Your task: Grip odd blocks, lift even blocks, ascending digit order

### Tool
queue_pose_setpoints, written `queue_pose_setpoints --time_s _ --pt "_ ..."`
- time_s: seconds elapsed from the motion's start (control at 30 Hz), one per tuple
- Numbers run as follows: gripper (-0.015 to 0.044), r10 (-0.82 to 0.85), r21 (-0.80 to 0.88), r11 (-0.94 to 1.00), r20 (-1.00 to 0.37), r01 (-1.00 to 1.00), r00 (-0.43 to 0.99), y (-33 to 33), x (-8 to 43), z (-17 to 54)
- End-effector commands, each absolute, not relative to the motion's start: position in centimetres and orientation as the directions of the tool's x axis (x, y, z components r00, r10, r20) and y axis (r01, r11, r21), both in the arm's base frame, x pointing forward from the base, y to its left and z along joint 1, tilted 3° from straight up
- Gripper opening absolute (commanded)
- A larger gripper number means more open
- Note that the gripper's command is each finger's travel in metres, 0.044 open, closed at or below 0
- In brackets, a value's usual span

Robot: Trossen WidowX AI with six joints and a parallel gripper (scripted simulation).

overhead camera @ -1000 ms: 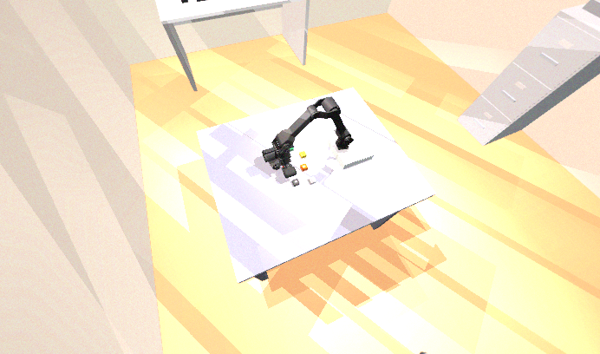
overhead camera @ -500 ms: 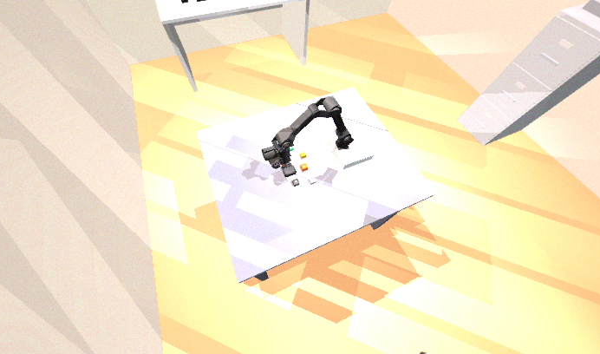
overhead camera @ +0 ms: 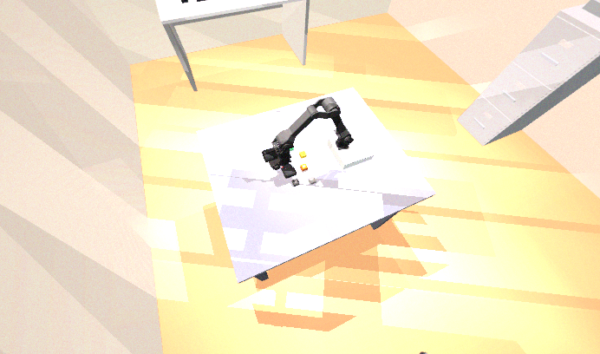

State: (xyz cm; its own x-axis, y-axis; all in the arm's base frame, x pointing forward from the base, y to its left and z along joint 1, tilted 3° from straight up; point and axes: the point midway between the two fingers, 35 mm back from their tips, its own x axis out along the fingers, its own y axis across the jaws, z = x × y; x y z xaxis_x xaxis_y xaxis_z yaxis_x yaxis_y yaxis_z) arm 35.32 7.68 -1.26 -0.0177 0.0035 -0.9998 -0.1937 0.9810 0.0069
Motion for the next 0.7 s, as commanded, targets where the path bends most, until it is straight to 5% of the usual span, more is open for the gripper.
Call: queue_pose_setpoints --time_s 0.0,0.13,0.5,0.67 --pt "0.012 0.001 0.004 0.981 -1.0 -0.194 -0.016 7.7 35.4 -1.4" --pt "0.012 0.001 0.004 0.981 -1.0 -0.194 -0.016 7.7 35.4 -1.4" --pt "0.04 0.001 0.004 0.981 -1.0 -0.194 -0.016 7.7 35.4 -1.4" --pt "0.04 0.001 0.004 0.981 -1.0 -0.194 -0.016 7.7 35.5 1.0"
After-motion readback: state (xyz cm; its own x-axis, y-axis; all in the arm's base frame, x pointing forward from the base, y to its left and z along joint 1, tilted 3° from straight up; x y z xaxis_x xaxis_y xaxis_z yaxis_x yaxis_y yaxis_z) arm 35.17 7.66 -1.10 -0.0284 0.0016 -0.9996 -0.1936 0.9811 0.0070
